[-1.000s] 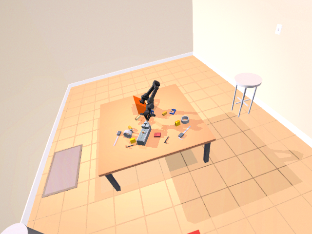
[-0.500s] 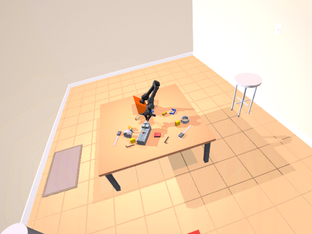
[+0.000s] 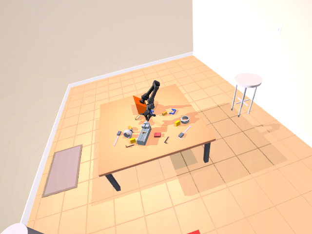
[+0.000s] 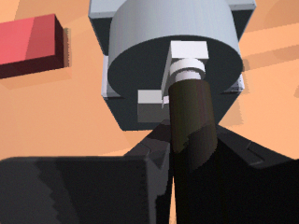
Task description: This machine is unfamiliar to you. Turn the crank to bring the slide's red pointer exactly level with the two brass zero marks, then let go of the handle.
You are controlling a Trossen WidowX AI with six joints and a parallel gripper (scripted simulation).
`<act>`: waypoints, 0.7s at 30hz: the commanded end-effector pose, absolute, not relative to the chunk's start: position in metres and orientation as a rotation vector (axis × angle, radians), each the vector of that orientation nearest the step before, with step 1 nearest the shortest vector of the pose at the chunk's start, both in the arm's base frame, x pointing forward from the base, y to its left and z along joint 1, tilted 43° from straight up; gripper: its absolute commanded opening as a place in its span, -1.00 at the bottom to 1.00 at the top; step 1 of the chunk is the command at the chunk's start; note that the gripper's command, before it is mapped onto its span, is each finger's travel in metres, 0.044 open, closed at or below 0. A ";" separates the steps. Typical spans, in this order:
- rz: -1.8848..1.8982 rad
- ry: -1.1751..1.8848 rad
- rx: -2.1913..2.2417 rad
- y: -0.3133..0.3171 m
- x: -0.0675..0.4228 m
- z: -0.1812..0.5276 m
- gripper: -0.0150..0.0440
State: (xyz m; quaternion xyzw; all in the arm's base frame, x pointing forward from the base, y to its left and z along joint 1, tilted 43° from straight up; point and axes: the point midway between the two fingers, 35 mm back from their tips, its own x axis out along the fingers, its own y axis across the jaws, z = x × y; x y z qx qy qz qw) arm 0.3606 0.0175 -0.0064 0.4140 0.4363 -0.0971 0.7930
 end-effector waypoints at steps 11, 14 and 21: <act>-0.183 0.926 0.892 0.023 0.366 0.000 -0.49; -0.183 0.926 0.892 0.024 0.366 0.000 -0.49; -0.183 0.926 0.892 0.024 0.366 0.000 -0.49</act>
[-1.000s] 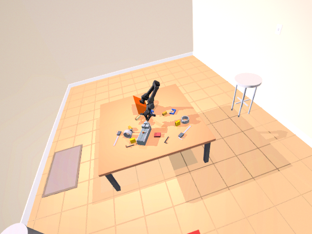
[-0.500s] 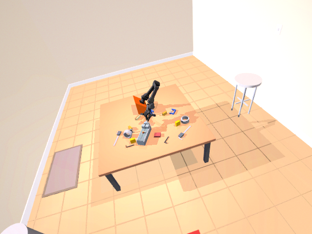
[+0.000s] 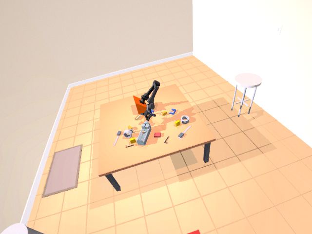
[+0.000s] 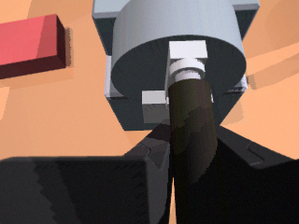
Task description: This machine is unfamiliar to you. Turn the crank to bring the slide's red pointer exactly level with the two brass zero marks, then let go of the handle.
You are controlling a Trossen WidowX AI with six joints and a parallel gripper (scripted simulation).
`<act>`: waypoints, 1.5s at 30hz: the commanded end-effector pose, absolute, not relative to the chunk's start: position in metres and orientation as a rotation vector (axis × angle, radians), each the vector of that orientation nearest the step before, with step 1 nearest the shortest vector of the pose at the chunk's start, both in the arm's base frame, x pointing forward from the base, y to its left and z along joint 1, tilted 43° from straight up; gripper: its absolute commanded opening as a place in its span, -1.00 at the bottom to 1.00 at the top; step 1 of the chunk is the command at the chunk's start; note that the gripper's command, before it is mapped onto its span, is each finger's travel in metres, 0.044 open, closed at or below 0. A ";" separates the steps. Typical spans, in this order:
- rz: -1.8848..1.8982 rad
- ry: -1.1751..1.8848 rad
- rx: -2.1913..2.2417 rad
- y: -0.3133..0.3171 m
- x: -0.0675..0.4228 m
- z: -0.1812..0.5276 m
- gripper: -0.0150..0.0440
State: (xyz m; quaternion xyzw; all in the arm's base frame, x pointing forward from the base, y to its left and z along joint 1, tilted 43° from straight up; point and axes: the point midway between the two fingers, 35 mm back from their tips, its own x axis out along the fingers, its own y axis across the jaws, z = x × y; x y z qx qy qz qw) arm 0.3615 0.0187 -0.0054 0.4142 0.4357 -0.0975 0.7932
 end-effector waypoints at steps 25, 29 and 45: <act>-0.183 0.926 0.892 0.027 0.367 0.001 -0.49; -0.183 0.926 0.892 0.027 0.368 0.001 -0.49; -0.183 0.926 0.893 0.030 0.369 0.001 -0.49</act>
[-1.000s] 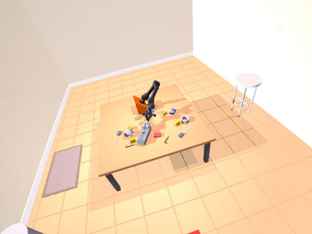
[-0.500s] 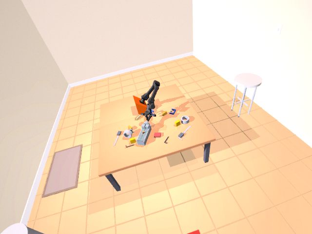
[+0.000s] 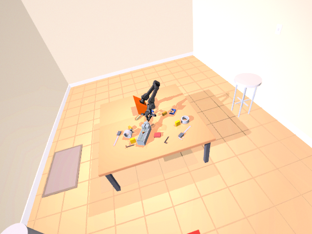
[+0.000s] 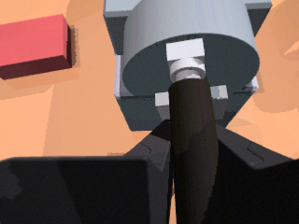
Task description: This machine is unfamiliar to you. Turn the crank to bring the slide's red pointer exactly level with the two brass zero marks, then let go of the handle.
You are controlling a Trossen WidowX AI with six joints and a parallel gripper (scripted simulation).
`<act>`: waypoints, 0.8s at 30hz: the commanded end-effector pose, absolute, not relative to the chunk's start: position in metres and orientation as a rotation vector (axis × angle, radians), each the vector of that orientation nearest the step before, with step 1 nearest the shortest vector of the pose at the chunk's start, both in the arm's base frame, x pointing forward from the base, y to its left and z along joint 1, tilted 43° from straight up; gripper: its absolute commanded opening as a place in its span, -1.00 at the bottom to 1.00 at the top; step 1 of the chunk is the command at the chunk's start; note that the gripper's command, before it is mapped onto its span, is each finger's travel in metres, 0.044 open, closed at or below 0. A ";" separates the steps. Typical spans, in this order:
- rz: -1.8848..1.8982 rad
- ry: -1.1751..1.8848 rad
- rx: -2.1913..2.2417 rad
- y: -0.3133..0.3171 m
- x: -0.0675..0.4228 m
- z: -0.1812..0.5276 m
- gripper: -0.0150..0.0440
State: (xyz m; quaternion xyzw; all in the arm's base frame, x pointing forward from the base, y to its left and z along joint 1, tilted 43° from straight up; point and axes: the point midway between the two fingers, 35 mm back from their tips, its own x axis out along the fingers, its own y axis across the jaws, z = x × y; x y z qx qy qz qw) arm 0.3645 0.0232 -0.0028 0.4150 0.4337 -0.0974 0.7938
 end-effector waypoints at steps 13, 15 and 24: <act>-0.183 0.926 0.893 0.034 0.371 0.001 -0.49; -0.183 0.926 0.893 0.034 0.371 0.001 -0.49; -0.183 0.926 0.893 0.039 0.372 0.001 -0.49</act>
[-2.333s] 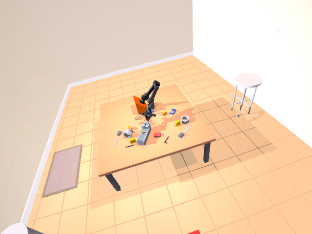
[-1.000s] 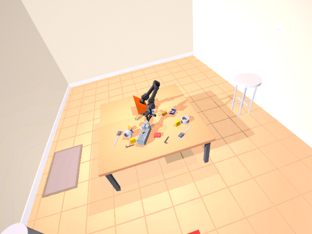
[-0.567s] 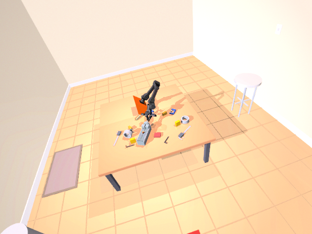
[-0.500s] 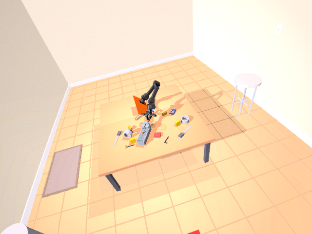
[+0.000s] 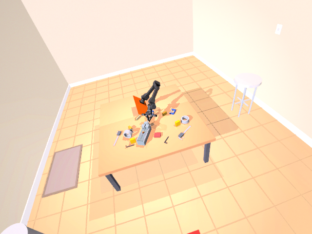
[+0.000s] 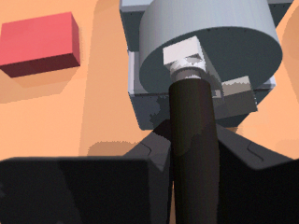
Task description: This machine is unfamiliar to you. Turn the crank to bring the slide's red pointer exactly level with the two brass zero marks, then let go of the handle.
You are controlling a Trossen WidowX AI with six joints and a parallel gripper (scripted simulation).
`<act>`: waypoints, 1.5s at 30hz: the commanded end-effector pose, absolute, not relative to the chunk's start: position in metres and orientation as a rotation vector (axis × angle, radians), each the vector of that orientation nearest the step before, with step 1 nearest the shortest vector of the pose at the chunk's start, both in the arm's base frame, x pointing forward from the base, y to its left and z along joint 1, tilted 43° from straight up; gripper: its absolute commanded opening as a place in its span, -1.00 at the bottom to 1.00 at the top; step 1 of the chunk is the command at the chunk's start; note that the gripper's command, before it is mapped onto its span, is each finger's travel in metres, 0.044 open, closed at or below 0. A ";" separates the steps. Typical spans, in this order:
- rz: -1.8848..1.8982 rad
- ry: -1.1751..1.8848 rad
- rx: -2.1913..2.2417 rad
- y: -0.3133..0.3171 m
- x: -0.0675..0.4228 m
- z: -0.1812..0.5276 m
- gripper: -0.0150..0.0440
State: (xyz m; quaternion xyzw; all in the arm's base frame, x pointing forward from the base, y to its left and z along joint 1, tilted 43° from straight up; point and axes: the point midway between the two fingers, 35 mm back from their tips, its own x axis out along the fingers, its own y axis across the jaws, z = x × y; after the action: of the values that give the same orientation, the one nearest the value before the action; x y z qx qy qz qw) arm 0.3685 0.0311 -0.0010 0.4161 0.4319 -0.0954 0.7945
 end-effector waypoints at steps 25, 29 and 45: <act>-0.182 0.926 0.894 0.061 0.377 -0.010 -0.49; -0.182 0.926 0.894 0.064 0.377 -0.015 -0.49; -0.182 0.927 0.895 0.070 0.372 -0.035 -0.49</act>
State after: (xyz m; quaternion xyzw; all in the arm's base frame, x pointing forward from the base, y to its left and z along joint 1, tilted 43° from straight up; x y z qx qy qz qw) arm 0.3736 0.0680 -0.0270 0.4177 0.4262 -0.0839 0.7980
